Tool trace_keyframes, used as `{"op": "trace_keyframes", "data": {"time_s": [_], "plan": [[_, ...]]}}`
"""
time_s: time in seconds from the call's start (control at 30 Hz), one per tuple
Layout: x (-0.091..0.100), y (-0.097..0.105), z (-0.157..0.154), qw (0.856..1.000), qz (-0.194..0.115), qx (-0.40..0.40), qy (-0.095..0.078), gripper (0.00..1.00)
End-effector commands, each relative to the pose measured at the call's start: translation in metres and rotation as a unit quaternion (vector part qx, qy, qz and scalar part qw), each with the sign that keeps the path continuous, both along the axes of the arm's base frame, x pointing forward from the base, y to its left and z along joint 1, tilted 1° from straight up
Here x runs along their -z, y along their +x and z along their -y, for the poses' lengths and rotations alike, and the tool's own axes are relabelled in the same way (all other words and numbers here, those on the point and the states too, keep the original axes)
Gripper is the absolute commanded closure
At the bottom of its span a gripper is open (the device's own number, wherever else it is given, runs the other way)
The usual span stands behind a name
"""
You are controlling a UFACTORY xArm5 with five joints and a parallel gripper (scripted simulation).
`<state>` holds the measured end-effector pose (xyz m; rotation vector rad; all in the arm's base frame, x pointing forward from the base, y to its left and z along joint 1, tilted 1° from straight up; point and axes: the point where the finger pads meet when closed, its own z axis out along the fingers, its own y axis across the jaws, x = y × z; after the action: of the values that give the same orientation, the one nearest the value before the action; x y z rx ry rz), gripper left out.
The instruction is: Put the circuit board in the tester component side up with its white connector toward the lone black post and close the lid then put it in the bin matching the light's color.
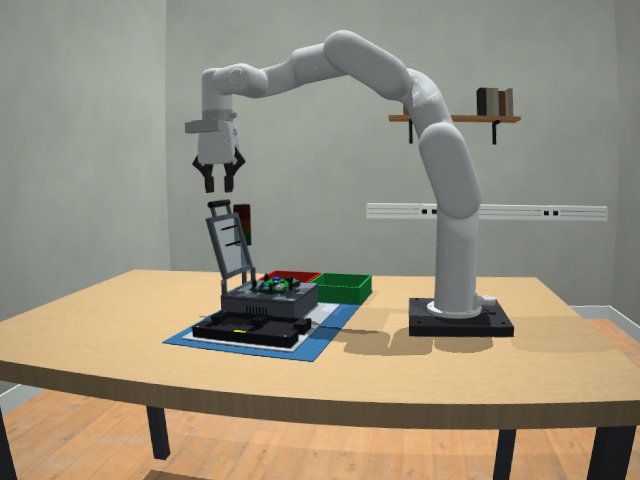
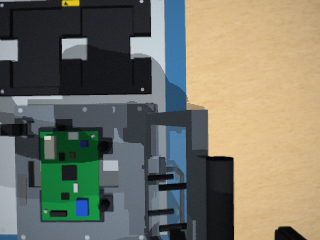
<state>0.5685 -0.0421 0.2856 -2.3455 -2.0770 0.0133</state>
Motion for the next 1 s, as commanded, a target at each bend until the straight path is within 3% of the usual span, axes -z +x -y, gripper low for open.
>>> {"op": "trace_keyframes", "data": {"time_s": [0.0, 0.33, 0.97], "plan": [[-0.002, 0.001, 0.000, 1.000, 0.002, 0.000, 0.000, 0.48], [0.001, 0.001, 0.000, 1.000, 0.002, 0.000, 0.000, 0.48], [0.037, 0.001, -0.001, 1.000, 0.002, 0.000, 0.000, 0.48]]}}
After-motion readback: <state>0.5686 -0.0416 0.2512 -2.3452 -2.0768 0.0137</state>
